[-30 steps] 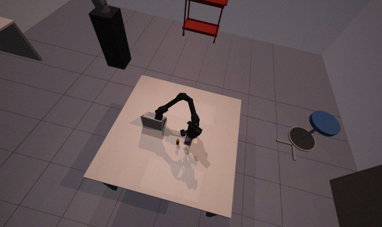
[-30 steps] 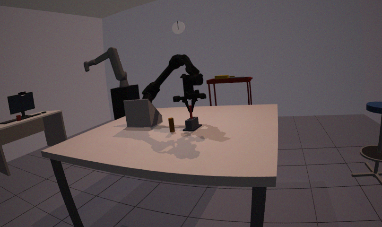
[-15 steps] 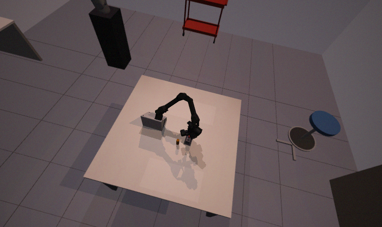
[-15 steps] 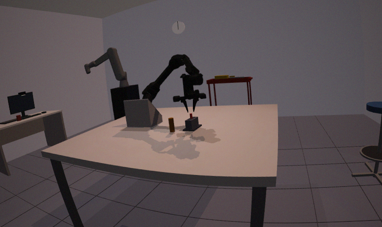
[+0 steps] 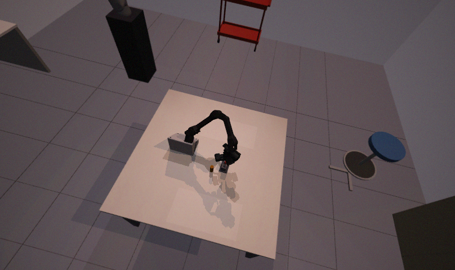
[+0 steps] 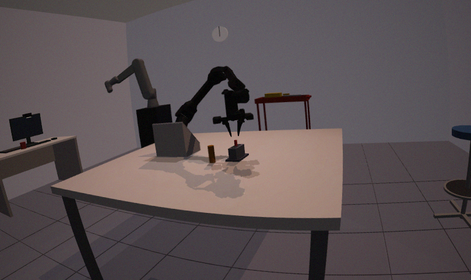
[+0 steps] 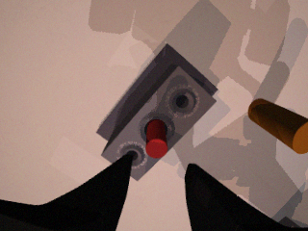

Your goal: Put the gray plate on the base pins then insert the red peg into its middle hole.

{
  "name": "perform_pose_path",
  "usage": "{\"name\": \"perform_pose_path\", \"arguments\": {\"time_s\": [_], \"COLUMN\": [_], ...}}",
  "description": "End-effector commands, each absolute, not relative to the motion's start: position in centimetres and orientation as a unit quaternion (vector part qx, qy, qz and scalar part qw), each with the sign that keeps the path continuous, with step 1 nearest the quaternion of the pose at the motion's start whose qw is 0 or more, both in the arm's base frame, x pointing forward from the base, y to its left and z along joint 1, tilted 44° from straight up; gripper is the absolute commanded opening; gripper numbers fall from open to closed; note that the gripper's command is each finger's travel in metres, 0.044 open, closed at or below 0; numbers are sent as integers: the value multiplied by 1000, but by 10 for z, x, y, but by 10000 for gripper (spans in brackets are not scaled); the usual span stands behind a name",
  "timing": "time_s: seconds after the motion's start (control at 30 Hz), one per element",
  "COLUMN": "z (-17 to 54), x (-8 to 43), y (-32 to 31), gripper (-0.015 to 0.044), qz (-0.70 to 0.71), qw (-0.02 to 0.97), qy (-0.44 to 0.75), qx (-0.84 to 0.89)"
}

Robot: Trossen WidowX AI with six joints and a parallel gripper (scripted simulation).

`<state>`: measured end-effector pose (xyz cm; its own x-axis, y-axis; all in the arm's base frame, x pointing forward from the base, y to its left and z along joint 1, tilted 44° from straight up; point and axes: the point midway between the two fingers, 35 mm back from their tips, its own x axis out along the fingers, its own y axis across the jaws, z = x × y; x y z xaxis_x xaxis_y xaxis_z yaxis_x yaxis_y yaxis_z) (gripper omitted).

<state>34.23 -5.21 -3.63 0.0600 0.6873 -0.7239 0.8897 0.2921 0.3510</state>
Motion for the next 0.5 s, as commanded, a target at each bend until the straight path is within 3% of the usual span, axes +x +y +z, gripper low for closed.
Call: {"name": "perform_pose_path", "arguments": {"time_s": [0.0, 0.47], "z": [-34, -27], "x": [342, 341], "y": [-54, -59], "gripper": [150, 150], "qz": [-115, -115], "qw": [437, 437], "qy": [676, 676], "qx": [582, 582]}}
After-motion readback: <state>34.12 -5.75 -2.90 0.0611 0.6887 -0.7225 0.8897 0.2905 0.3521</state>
